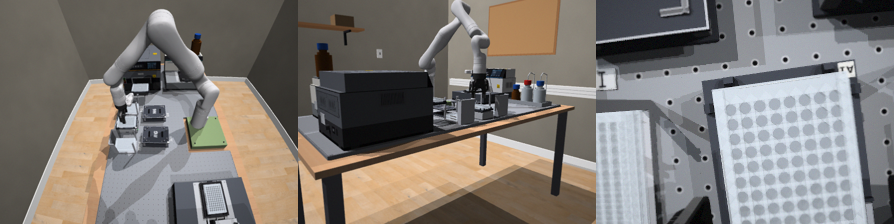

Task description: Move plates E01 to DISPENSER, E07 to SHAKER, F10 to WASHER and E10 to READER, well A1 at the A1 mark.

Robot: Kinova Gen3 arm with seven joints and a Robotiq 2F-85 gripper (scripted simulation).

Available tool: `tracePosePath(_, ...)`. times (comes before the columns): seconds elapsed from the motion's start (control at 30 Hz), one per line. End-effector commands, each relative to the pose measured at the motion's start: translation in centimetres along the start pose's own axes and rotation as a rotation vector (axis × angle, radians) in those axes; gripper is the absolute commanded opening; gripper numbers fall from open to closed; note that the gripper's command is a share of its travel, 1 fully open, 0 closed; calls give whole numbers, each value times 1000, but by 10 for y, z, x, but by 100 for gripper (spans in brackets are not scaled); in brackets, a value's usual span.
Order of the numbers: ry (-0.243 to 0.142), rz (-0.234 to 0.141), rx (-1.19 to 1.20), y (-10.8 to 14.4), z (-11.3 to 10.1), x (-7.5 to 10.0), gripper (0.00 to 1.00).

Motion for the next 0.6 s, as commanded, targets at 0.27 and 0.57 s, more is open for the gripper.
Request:
tracePosePath(0.27, -2, -1, 0, 0, 0, 12, 100)
tracePosePath(0.57, -2, -1, 0, 0, 0, 24, 100)
Point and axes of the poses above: the point where the finger pads meet when closed, its own x axis back along the fingers, its own y axis across the jaws, z = x × y, the point moved 3 cm from there along x, back along the fingers, and after that the axes turned 10 degrees about -x, right-handed, at the moved point
